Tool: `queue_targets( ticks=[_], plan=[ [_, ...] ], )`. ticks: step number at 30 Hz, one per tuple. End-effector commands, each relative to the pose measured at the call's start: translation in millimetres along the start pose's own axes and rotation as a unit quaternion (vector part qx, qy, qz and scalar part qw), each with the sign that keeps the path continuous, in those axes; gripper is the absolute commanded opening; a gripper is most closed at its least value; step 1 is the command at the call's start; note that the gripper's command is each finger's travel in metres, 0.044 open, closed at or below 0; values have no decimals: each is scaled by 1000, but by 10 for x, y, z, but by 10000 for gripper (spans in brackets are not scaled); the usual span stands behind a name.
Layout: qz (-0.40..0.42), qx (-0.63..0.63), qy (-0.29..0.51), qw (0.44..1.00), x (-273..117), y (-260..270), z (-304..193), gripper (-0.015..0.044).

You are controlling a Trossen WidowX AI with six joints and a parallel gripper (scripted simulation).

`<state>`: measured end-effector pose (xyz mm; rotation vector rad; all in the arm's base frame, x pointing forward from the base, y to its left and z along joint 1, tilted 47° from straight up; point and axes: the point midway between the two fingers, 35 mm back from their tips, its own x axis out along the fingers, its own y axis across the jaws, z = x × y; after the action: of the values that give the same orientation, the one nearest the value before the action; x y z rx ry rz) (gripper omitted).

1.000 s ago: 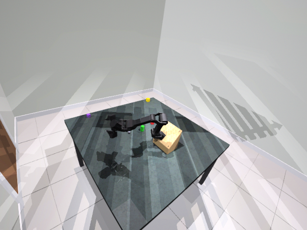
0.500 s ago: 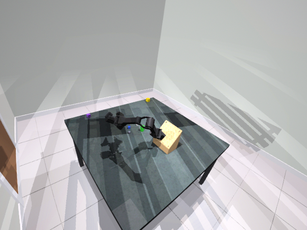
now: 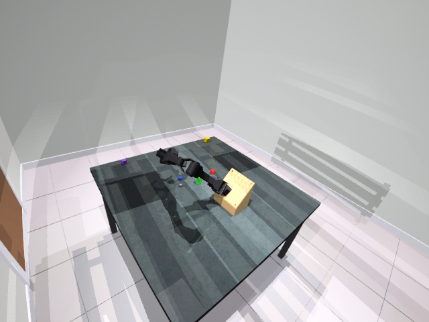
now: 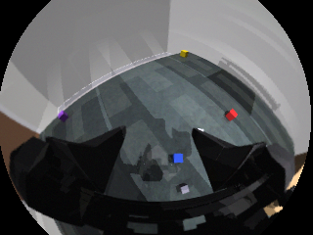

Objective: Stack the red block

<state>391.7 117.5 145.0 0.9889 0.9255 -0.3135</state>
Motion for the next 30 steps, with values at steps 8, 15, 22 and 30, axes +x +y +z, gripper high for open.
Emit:
queue_targets(
  ticks=[8,15,22,30],
  plan=[
    [-108,-133,102,980,571,-757,390,440],
    [-133,-195,198,951,824,-1337,581,440],
    [-111,-233,292,921,979,-1909,700,440],
    [-38,-244,376,893,1073,-2492,755,440]
  ],
)
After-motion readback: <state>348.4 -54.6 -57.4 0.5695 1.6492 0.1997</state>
